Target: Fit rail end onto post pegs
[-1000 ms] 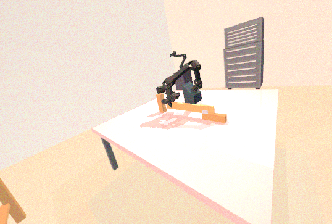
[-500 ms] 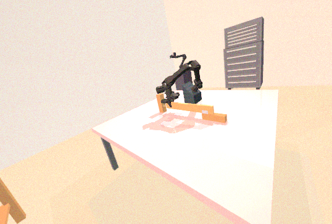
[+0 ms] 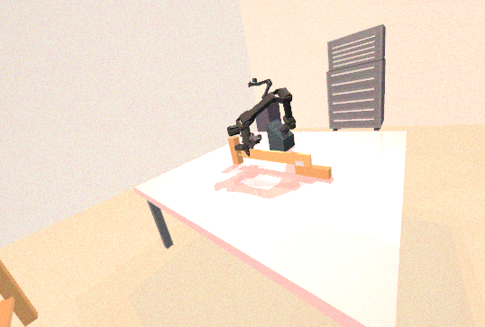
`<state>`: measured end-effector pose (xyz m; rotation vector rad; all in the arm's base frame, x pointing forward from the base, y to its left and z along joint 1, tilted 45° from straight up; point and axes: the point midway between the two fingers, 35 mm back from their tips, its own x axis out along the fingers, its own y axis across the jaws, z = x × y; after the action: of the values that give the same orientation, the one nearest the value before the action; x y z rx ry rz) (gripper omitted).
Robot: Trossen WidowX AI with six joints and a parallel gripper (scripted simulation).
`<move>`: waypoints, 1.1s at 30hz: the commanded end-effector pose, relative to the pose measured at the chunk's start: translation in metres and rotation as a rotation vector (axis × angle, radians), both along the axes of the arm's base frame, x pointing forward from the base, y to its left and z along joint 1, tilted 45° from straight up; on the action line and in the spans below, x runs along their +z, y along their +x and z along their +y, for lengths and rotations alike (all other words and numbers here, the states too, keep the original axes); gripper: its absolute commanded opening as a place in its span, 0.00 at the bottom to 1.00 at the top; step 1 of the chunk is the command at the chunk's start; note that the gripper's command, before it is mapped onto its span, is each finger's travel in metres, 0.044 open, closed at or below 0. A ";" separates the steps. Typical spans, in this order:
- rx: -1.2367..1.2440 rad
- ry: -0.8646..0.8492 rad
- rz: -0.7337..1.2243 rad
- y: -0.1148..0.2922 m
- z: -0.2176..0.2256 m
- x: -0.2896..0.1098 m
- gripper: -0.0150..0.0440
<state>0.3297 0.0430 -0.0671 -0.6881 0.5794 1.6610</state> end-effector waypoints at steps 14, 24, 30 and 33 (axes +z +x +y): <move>-0.008 -0.001 -0.006 0.002 -0.006 -0.004 0.25; -0.008 -0.001 -0.006 0.003 -0.008 -0.005 0.25; -0.008 -0.001 -0.006 0.003 -0.009 -0.006 0.25; -0.008 -0.001 -0.006 0.003 -0.010 -0.006 0.25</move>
<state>0.3309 0.0380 -0.0733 -0.6866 0.5781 1.6608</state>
